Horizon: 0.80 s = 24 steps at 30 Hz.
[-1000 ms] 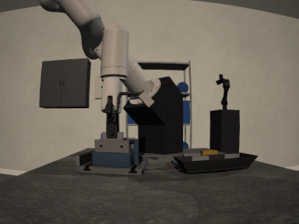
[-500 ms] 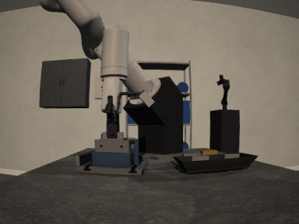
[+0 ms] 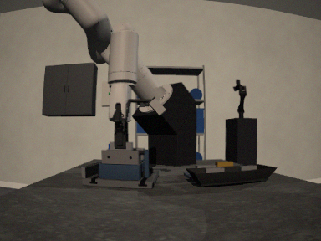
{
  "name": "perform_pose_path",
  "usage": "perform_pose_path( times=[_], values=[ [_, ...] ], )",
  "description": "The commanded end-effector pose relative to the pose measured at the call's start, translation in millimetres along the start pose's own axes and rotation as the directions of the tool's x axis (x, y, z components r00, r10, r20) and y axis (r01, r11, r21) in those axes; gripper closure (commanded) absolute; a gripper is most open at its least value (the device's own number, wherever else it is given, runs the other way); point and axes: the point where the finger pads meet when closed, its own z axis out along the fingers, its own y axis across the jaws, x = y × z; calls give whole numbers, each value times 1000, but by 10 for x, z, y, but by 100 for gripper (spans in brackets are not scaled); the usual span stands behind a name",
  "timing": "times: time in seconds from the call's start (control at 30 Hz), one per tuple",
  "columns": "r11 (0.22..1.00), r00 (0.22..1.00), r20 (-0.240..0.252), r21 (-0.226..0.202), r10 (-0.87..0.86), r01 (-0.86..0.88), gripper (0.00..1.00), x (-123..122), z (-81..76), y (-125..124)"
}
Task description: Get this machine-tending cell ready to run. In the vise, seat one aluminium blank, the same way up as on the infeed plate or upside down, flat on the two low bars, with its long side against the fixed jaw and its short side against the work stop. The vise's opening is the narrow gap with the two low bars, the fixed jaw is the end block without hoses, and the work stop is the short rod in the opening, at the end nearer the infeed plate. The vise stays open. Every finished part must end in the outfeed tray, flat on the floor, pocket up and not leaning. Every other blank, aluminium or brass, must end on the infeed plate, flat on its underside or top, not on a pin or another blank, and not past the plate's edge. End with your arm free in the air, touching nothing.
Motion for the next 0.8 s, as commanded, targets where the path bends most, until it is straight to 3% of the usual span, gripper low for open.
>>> perform_pose_path(
  times=[0.0, 0.77],
  values=[
    [1000, 1000, 0, -1, 0, 0, 100, 1, -1, 5],
    [1000, 1000, 0, -1, 0, 0, 100, 1, 19, 5]
  ],
)
